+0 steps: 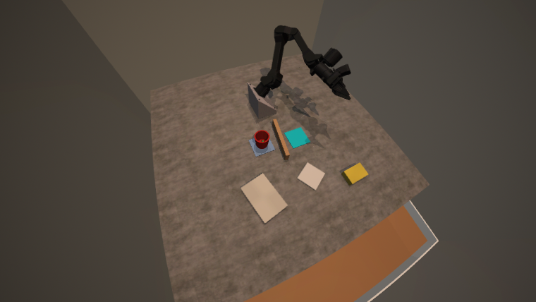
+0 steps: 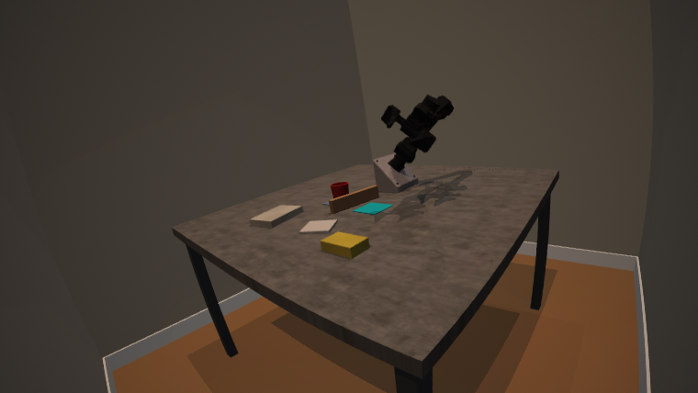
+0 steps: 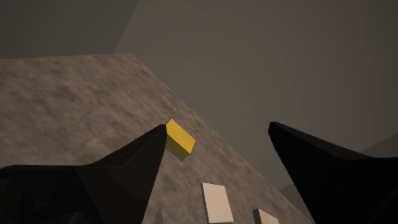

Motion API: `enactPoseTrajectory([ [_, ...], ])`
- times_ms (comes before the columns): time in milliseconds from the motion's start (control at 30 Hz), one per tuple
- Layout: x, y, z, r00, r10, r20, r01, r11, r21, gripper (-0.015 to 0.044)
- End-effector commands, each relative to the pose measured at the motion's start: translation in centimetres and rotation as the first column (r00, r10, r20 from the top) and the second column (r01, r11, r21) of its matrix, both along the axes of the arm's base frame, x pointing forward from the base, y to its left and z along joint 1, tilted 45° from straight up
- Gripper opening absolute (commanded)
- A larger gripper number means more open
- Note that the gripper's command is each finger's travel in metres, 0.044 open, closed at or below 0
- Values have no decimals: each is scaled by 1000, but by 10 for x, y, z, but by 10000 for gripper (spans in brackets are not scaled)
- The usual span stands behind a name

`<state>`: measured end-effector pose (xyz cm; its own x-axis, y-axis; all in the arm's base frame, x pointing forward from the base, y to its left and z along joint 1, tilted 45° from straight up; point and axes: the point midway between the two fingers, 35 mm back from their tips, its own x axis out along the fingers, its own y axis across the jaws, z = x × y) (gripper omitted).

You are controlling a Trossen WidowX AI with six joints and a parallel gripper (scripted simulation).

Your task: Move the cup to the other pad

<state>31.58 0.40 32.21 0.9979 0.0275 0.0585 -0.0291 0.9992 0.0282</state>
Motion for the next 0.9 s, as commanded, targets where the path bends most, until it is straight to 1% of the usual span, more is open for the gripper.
enactPoseTrajectory([
  [0, 2, -1, -3, 1000, -3, -13, 3, 1000, -12, 374],
  [33, 7, -5, -12, 999, -12, -53, 9, 999, -49, 347],
  [100, 23, -22, -45, 979, -42, -198, 7, 985, -174, 295],
  [200, 36, -51, -101, 904, -77, -421, -71, 943, -325, 216],
  [267, 37, -70, -138, 828, -83, -555, -160, 913, -376, 164],
  [300, 35, -80, -156, 784, -80, -615, -212, 898, -386, 148],
  [333, 32, -88, -174, 736, -70, -673, -267, 883, -385, 148],
  [400, 22, -102, -208, 634, -37, -772, -379, 856, -352, 148],
  [467, 8, -115, -238, 528, 17, -849, -484, 828, -284, 148],
  [600, -27, -130, -289, 331, 179, -927, -647, 758, -84, 148],
  [733, -60, -135, -321, 200, 374, -906, -735, 668, 113, 148],
  [867, -89, -136, -341, 143, 572, -808, -781, 567, 263, 148],
])
